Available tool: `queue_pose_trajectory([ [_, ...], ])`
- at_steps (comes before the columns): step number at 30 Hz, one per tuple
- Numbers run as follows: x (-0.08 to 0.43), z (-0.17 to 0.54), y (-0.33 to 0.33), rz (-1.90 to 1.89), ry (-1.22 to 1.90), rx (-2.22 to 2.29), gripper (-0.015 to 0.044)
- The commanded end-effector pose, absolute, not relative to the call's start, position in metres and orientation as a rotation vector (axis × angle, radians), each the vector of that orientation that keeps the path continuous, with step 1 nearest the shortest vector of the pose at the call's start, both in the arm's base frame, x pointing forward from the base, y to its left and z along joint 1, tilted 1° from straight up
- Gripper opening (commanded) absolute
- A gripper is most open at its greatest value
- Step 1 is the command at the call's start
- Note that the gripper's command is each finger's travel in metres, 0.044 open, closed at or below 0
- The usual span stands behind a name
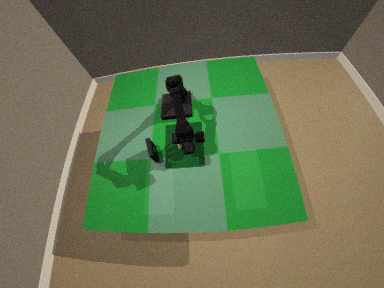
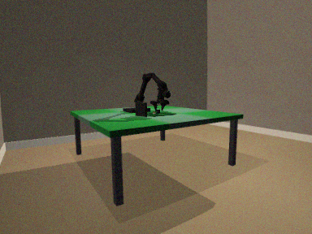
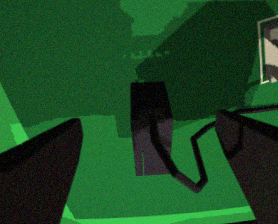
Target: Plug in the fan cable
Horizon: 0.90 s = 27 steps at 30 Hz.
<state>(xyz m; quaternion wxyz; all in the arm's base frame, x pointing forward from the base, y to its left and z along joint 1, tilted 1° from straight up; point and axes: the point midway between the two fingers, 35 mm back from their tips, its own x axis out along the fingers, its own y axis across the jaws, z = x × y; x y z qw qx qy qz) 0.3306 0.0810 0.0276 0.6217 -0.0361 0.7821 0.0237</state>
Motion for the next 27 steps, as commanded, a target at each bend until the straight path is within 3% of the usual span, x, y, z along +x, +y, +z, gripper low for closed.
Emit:
queue_pose_trajectory([
  [1,0.331,0.028,0.081,0.055,1.796,-0.083,0.0230],
  [6,0.331,0.028,0.081,0.055,1.796,-0.083,0.0099],
  [15,0.331,0.028,0.081,0.055,1.796,-0.083,0.0039],
  [17,0.331,0.030,0.081,0.055,1.796,-0.083,0.0000],
  [27,0.334,0.061,0.082,0.055,1.796,-0.085,0.0000],
])
